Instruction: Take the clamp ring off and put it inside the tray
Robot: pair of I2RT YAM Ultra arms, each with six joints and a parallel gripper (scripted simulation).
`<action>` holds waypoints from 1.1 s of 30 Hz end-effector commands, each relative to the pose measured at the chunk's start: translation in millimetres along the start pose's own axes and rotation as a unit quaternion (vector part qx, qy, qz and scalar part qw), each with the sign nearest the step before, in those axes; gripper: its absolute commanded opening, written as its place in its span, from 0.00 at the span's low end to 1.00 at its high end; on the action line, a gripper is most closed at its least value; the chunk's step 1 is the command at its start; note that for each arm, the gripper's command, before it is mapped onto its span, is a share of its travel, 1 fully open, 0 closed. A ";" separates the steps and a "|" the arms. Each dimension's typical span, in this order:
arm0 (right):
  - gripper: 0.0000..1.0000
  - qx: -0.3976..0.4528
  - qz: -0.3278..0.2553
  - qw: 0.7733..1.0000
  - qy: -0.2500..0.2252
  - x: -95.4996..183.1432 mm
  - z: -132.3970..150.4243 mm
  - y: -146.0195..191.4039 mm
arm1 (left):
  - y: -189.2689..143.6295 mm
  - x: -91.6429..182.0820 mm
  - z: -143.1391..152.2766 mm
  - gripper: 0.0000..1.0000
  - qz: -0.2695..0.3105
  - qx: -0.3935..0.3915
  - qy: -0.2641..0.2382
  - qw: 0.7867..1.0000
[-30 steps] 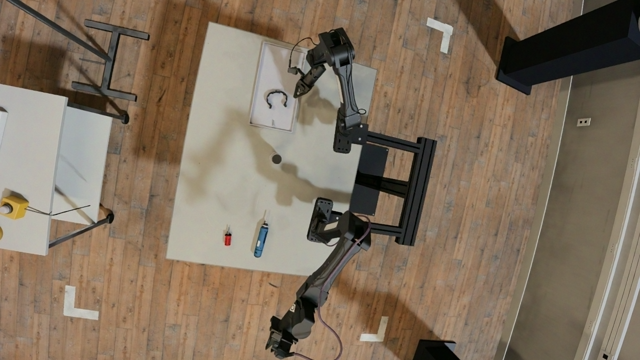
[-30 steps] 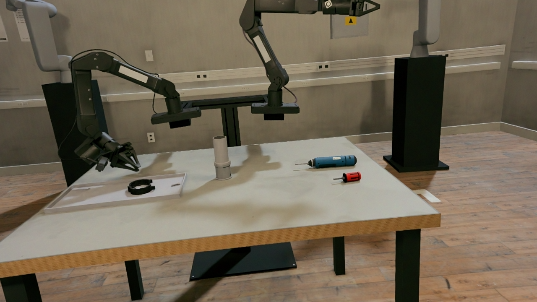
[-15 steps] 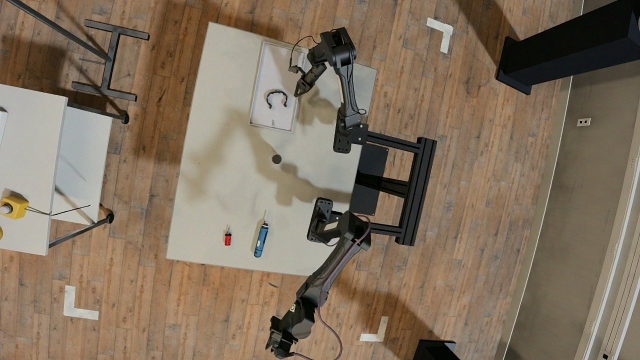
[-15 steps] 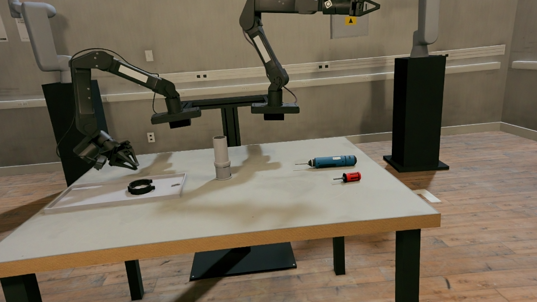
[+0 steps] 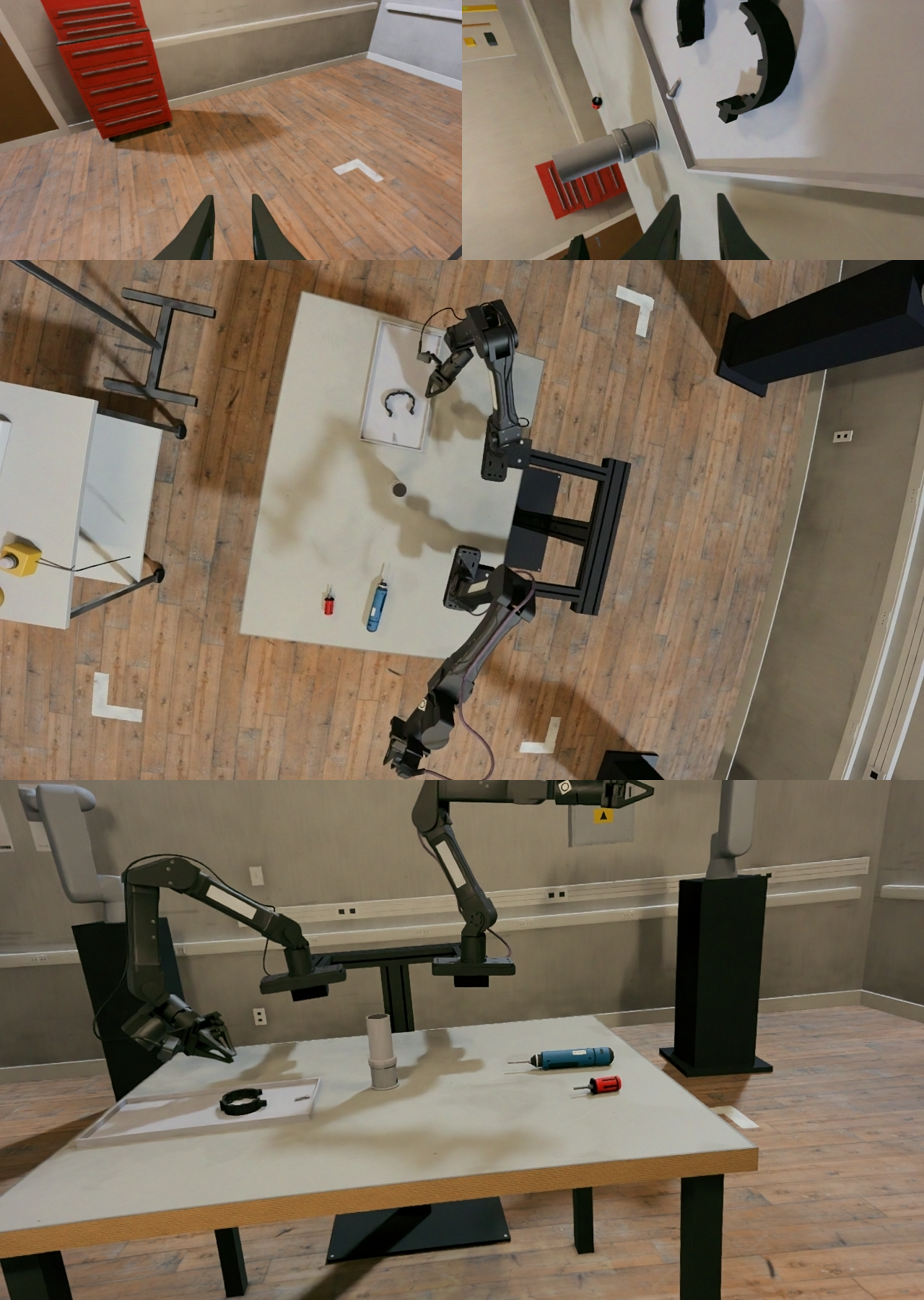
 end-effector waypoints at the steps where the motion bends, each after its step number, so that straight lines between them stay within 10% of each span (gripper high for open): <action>1: 0.20 0.000 -0.005 1.000 -0.004 7.0 4.7 7.3 | 5.5 7.9 -22.9 0.20 -0.012 0.006 -0.029 0.999; 33: 0.20 -0.012 -0.011 1.000 0.004 26.3 14.8 37.1 | 5.5 7.9 -22.9 0.20 -0.012 0.006 -0.029 0.999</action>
Point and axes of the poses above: on each arm, the point where the finger pads meet when closed, its own x axis back along the fingers, its own y axis across the jaws, z = x × y, the point moved 7 cm from there along x, back along the fingers, and after that the axes turned 9 degrees about -x, right-handed, at the moved point
